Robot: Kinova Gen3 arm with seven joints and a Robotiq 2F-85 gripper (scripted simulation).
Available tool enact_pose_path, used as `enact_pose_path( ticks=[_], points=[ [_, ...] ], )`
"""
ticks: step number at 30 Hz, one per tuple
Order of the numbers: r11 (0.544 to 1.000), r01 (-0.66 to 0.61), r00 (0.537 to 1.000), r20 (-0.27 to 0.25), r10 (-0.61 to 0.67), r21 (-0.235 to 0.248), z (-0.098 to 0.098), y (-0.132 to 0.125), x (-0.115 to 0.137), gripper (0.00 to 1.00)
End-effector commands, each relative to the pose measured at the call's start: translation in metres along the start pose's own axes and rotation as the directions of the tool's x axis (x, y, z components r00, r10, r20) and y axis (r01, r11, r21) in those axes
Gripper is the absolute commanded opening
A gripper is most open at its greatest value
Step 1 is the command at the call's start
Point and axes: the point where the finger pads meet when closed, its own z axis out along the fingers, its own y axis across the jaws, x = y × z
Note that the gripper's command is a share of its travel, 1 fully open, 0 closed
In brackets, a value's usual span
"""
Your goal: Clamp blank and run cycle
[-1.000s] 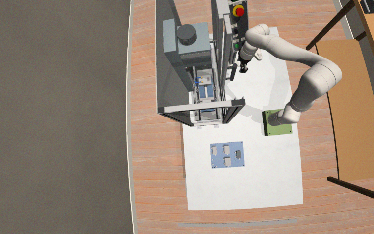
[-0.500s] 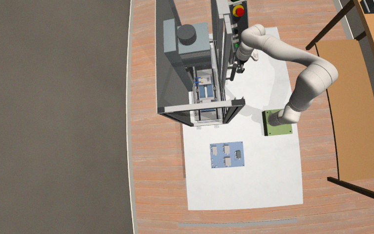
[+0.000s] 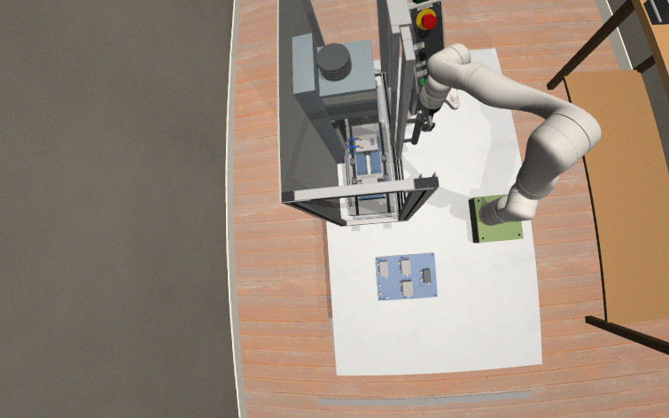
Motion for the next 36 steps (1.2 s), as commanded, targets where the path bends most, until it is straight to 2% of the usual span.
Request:
enact_pose_path(
  ticks=[1,30,31,36],
  points=[
    [1.0,-0.006,1.0,0.005,0.006,-0.006,-0.0005,0.0024,-0.004,0.8],
    [1.0,-0.006,1.0,0.005,0.006,-0.006,-0.0006,0.0036,-0.0057,0.8],
    [1.0,0.001,1.0,0.001,-0.001,0.0,-0.0004,0.0013,-0.0024,0.39],
    [1.0,0.001,1.0,0.001,-0.001,0.0,-0.0004,0.0013,-0.0024,0.39]
  ],
)
